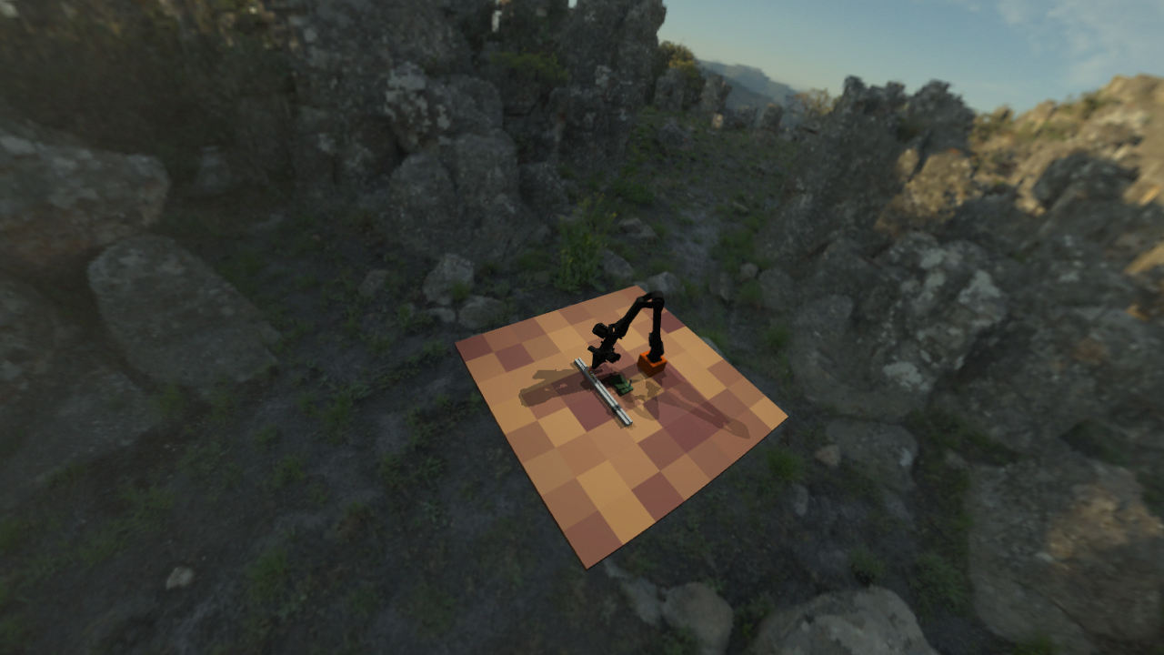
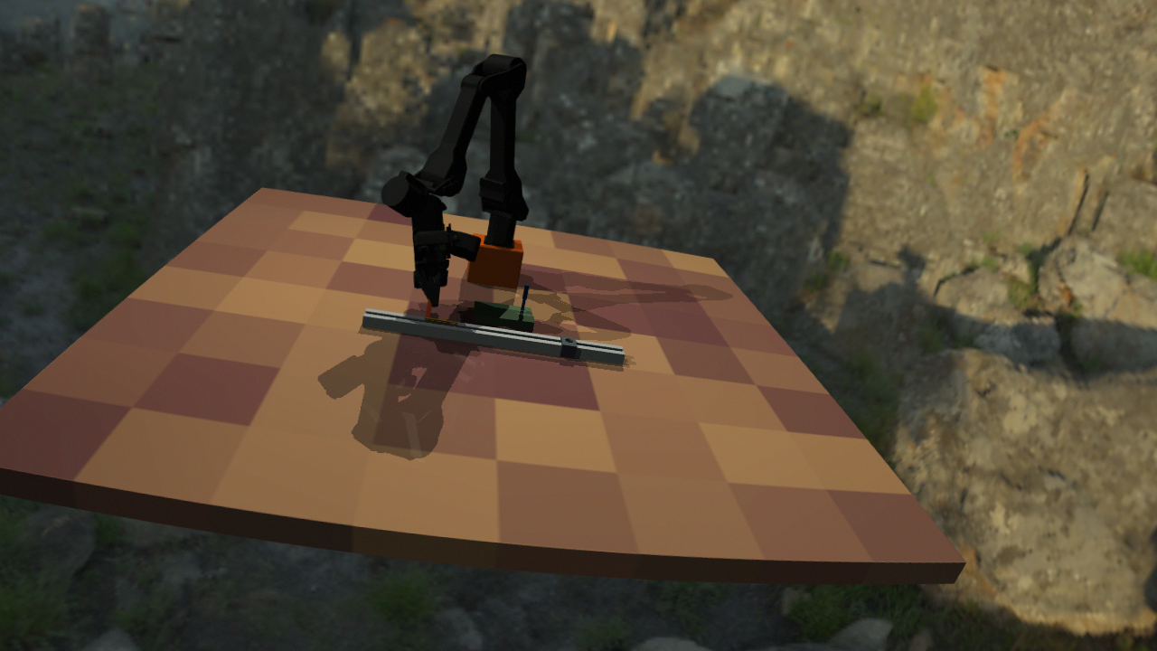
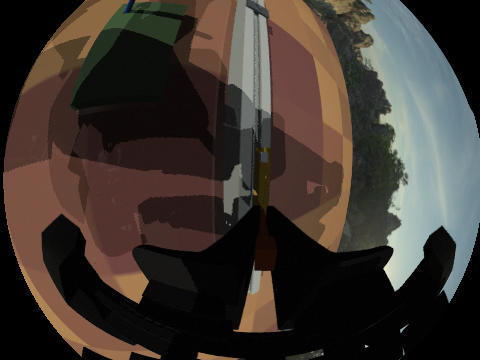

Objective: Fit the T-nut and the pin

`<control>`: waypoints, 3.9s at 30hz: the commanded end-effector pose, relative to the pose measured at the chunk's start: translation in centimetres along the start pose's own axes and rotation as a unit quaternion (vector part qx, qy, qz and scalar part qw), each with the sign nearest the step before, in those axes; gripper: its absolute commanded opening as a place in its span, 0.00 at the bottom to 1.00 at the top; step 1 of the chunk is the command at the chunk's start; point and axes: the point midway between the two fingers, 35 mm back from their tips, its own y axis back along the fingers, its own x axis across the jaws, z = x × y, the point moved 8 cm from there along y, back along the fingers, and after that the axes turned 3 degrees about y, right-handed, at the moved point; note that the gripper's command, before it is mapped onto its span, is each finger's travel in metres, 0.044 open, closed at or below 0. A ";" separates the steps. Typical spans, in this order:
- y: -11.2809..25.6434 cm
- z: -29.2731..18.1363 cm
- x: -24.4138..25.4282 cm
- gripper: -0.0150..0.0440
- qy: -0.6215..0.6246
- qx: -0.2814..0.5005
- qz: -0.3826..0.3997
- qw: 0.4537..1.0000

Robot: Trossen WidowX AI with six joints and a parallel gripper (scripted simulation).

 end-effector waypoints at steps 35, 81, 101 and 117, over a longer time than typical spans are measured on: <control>-0.2 -0.2 -1.2 0.00 -0.011 -0.001 0.046 0.999; -0.5 -0.4 -2.8 0.00 -0.025 -0.004 0.103 0.994; -0.7 -0.5 -3.4 0.00 -0.031 -0.005 0.127 0.991; -0.8 -0.5 -3.8 0.00 -0.035 -0.005 0.143 0.989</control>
